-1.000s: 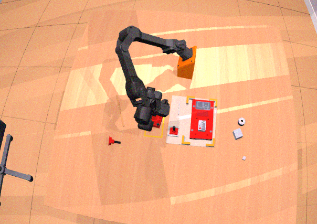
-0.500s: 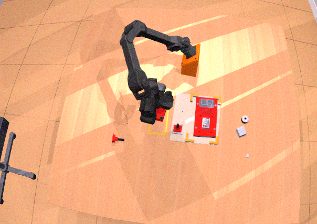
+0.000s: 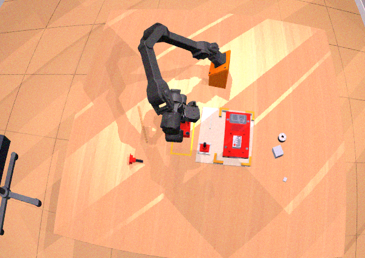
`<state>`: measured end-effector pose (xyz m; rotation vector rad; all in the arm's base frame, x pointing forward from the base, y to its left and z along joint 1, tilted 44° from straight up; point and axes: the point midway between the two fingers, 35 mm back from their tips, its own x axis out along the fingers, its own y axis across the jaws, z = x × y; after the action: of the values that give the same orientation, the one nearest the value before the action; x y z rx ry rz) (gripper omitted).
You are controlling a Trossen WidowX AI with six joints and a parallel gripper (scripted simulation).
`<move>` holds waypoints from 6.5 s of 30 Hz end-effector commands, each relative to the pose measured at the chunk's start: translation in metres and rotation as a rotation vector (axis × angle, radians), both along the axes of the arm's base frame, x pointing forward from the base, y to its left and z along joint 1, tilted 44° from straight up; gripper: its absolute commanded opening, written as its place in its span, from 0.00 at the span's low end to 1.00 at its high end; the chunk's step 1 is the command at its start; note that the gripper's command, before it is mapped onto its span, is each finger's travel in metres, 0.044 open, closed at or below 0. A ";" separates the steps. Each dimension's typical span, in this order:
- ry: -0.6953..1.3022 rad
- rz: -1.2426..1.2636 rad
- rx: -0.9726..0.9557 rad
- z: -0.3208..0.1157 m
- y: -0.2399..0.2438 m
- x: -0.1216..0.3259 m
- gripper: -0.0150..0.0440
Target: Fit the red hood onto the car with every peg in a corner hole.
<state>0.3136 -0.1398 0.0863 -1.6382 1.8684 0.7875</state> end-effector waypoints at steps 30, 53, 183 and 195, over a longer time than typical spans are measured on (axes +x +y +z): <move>0.610 0.642 0.098 0.000 0.002 0.007 0.25; 0.936 0.978 0.150 0.000 0.003 0.010 0.25; -1.784 -0.561 0.547 -0.027 -0.014 -0.022 1.00; -1.786 -0.560 0.547 -0.034 -0.022 -0.022 1.00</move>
<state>0.2913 -0.1602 0.0545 -0.6948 0.5508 -0.4177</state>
